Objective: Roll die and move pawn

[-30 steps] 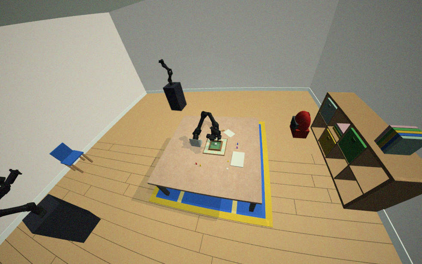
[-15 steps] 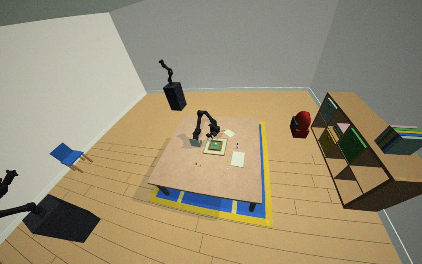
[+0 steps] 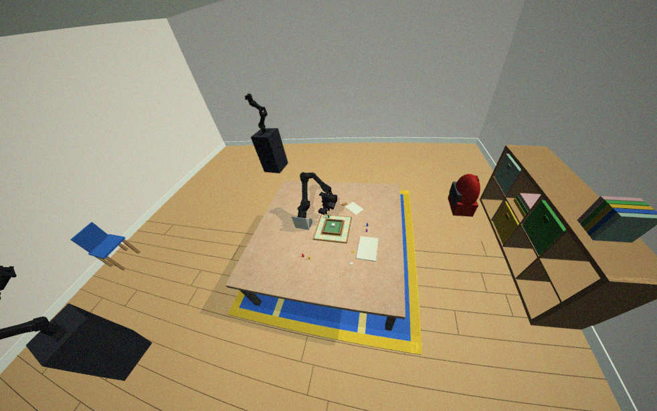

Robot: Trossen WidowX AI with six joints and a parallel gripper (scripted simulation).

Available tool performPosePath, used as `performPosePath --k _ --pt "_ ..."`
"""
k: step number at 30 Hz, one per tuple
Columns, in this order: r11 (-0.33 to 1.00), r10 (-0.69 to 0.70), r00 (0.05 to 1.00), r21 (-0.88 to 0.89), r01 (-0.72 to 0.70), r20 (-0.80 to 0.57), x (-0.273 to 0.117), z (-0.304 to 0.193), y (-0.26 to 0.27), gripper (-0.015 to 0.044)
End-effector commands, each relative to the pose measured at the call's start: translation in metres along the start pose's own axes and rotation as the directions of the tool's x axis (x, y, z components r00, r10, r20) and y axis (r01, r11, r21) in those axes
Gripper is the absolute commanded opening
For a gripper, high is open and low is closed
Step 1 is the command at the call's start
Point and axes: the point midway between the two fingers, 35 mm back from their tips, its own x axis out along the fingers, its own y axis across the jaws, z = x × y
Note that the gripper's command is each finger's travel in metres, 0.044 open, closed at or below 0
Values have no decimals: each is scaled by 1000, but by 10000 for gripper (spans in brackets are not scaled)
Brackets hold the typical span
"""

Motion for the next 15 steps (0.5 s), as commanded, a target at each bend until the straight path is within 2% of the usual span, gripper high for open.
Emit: performPosePath --k 1,15 --pt "1000 5 1000 -24 -5 6 -1 -1 2 200" --pt "1000 4 1000 -25 -4 7 25 0 2 200"
